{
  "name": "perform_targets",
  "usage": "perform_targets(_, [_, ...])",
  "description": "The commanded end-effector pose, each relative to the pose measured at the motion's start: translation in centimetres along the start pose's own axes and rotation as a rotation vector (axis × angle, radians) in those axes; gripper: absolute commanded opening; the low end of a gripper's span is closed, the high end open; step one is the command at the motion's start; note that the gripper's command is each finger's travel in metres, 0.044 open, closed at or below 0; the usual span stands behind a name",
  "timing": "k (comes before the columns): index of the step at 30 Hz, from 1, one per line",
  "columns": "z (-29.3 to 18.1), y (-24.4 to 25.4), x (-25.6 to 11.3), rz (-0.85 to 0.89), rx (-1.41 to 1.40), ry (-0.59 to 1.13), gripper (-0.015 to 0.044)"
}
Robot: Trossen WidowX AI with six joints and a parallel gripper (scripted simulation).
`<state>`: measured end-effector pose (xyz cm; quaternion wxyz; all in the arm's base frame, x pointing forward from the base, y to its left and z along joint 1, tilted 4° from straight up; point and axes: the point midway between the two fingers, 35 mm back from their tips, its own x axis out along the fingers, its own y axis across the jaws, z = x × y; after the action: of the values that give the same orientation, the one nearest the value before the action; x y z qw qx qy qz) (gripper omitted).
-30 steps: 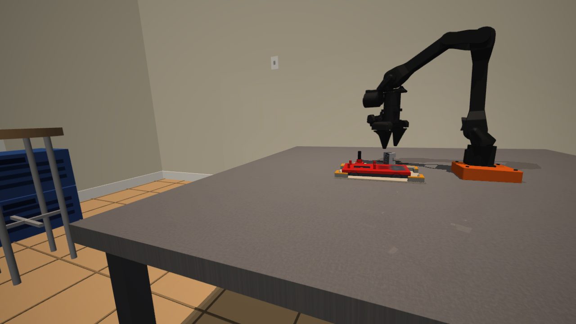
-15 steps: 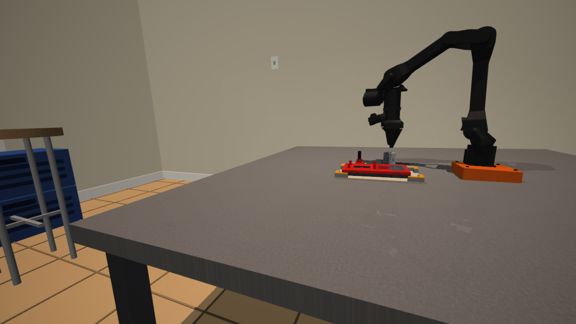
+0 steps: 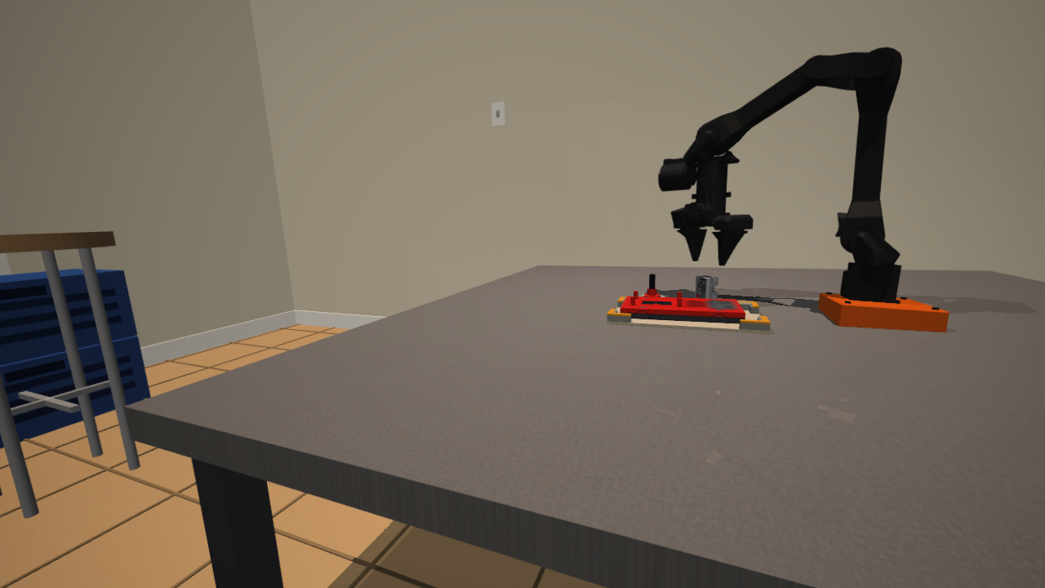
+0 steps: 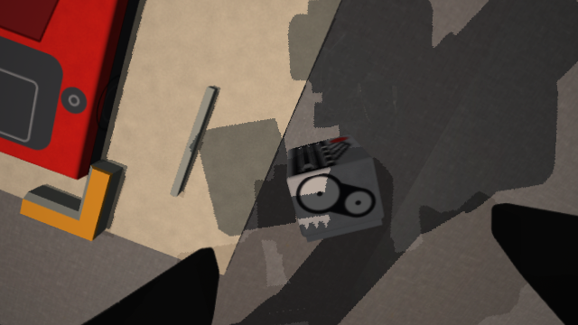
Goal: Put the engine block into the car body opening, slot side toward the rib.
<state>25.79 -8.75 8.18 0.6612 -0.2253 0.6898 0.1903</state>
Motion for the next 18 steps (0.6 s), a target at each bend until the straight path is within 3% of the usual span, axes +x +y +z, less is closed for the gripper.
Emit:
perform_targets(1, [0.1, 0.0, -0.2, 0.002, -0.093, -0.005, 0.0440])
perform_targets(18, [0.1, 0.0, 1.8, 0.002, -0.093, -0.005, 0.0440])
